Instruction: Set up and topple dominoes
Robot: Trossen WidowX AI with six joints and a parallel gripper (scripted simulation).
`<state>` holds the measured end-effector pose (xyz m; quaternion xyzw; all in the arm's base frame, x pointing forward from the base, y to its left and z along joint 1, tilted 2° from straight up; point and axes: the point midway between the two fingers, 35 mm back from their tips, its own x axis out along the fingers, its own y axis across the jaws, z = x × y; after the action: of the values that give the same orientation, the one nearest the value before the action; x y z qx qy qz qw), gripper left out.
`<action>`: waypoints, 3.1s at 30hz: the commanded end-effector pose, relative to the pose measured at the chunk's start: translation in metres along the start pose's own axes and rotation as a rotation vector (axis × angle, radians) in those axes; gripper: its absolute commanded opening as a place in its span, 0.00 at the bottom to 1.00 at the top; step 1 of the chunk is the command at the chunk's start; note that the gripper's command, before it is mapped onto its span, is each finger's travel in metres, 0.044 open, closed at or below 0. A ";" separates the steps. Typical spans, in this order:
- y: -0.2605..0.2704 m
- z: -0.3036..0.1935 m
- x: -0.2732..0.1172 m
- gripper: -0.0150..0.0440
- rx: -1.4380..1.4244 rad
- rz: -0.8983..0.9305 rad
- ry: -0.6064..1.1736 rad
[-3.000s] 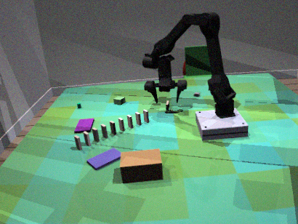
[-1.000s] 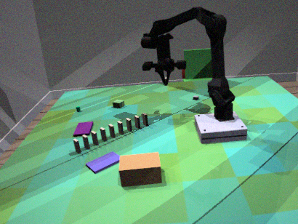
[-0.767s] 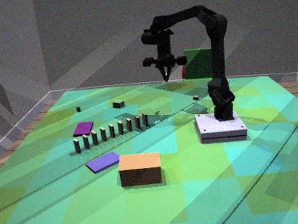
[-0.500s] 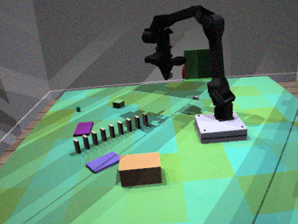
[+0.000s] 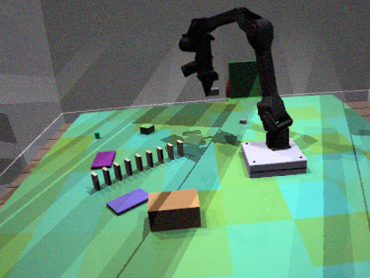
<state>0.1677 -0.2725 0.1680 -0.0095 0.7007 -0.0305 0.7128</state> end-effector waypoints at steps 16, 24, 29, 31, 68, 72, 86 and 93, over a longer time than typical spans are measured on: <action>-0.020 0.012 0.026 0.30 0.148 0.029 -0.243; -0.031 0.020 0.042 0.30 0.196 0.050 -0.456; -0.037 0.022 0.049 0.30 0.215 0.056 -0.589; -0.039 0.022 0.051 0.30 0.221 0.057 -0.641; -0.007 -0.031 0.036 0.30 0.043 -0.022 -1.521; -0.002 -0.035 0.035 0.30 0.024 -0.027 -1.551; -0.002 -0.035 0.035 0.30 0.024 -0.027 -1.551; -0.001 -0.031 0.040 0.30 0.027 -0.020 -1.537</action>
<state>0.1339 -0.2758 0.1318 -0.0280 0.0033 -0.0322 0.9991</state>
